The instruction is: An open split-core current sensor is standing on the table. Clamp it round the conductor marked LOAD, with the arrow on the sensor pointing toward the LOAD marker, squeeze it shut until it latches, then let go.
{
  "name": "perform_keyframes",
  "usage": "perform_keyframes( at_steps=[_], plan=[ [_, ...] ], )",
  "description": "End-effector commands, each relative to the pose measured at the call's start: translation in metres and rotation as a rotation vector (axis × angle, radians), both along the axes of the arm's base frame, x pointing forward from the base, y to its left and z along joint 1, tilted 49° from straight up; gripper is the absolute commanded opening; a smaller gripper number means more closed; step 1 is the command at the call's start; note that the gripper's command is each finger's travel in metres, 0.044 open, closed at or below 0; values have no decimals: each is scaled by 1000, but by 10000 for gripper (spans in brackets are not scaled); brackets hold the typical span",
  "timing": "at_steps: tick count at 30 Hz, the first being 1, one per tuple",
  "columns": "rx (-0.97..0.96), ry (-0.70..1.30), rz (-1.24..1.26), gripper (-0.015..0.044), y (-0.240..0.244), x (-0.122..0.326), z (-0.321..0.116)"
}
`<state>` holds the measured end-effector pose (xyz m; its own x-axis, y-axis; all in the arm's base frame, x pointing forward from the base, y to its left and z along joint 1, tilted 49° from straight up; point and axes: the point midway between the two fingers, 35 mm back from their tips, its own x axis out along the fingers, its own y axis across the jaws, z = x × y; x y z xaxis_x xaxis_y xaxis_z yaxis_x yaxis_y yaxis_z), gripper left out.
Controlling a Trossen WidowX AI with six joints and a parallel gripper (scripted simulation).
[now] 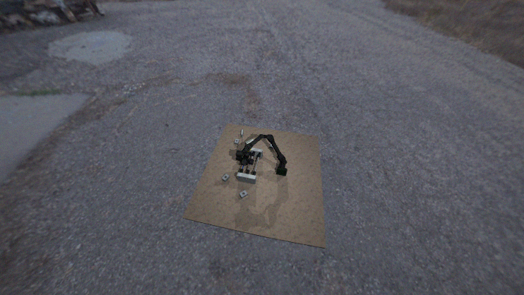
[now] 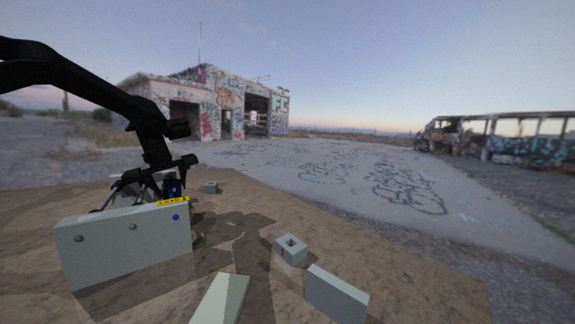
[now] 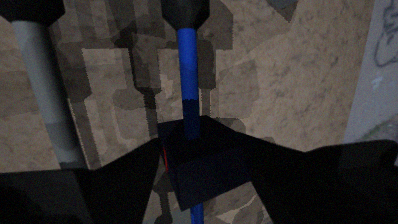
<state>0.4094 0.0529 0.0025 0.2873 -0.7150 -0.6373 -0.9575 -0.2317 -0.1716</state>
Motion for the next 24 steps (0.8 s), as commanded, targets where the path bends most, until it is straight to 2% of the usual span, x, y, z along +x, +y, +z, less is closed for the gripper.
perform_keyframes(
  at_steps=[1, 21, 24],
  plan=[
    [0, 1, 0, 0, 0, 0, 0],
    [3, -56, 66, 0, -4, -6, -4],
    [6, -59, 65, 79, -1, -6, -2]
  ],
)
